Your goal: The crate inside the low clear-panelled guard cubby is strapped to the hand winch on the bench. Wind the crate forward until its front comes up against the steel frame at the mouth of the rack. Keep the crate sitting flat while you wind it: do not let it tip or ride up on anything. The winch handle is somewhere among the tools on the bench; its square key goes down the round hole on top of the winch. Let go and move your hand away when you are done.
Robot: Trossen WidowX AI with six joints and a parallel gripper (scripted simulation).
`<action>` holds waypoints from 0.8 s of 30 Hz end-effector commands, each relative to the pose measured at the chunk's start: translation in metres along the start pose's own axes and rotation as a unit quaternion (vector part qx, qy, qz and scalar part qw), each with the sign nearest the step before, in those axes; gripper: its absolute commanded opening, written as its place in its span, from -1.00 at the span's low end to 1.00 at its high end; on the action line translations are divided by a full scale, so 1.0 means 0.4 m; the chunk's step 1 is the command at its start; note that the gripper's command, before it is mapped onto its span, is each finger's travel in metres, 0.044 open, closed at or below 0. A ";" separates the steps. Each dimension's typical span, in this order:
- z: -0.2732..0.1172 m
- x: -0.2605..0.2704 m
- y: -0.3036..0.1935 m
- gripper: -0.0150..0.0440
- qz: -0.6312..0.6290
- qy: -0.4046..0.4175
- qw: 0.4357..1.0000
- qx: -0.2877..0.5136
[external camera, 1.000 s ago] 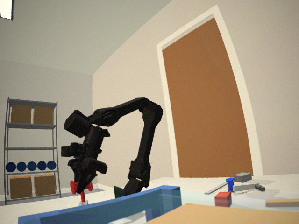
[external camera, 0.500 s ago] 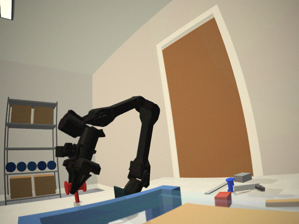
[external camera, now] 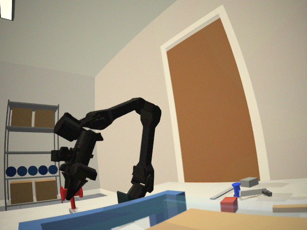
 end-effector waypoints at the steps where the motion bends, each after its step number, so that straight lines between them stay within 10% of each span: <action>1: 0.010 0.000 0.020 -0.49 -0.002 0.000 1.000 -0.006; 24: 0.048 0.019 0.111 -0.49 -0.003 0.001 1.000 -0.008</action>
Point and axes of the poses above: the point midway between the two fingers, 35 mm back from their tips, its own z axis out along the fingers, its own x axis across the jaws, y = z × x, the point moved 6 cm from there along -z, back along the fingers, and after that the axes turned 8 degrees about -z, right-handed, at the moved point
